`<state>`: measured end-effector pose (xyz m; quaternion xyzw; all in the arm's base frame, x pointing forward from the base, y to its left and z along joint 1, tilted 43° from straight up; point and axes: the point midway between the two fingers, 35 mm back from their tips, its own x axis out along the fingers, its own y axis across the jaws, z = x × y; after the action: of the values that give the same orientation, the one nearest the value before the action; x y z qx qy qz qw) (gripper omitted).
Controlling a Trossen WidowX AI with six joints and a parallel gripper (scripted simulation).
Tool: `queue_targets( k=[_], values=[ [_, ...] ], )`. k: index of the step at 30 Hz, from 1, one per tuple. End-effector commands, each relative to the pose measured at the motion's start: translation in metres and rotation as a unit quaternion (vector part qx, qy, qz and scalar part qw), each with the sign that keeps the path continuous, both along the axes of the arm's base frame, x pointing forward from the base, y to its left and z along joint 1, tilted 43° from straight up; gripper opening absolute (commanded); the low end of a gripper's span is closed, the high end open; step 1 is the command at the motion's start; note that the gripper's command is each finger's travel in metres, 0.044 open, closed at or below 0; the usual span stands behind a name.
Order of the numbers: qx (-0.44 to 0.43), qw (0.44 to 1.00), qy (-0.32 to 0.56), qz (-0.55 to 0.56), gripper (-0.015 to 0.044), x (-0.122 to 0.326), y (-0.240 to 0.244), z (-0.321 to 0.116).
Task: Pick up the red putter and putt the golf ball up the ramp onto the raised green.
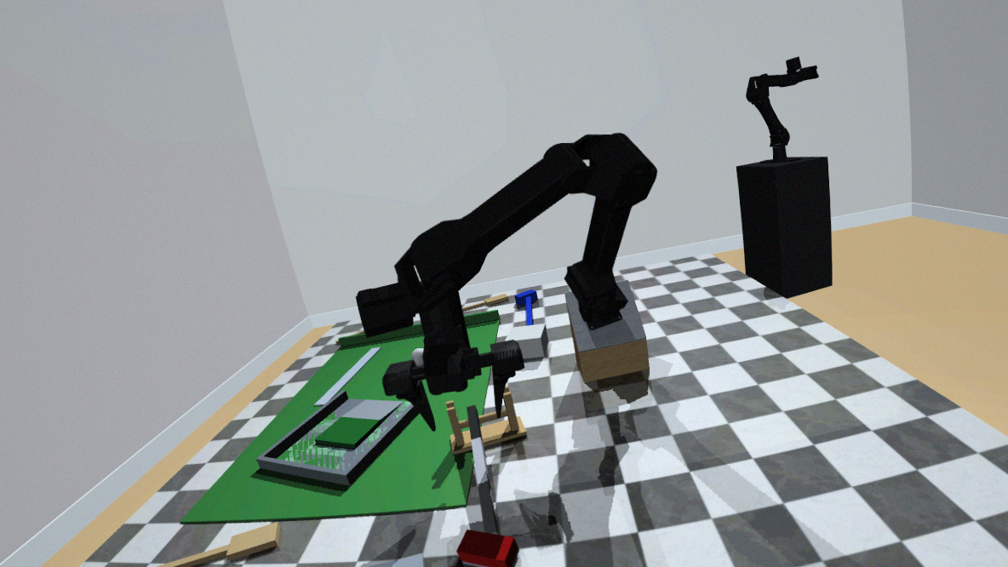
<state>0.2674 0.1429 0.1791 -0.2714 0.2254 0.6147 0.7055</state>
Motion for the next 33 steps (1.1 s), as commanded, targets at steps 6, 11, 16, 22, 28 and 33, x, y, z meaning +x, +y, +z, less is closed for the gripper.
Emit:
queue_targets(
  k=[6,11,16,22,28,33],
  values=[
    [0.011,1.000,0.000,0.021,0.0440,-0.004,0.006,-0.010],
    [0.011,1.000,0.000,0.021,0.0440,-0.002,0.018,-0.021],
    [0.011,1.000,0.000,0.021,0.0440,-0.002,0.022,-0.026],
    [0.012,1.000,0.000,0.021,0.0440,0.000,0.034,-0.038],
    [0.012,1.000,0.000,0.021,0.0440,0.001,0.036,-0.041],
    [0.012,1.000,0.000,0.021,0.0440,0.002,0.041,-0.046]
  ],
)
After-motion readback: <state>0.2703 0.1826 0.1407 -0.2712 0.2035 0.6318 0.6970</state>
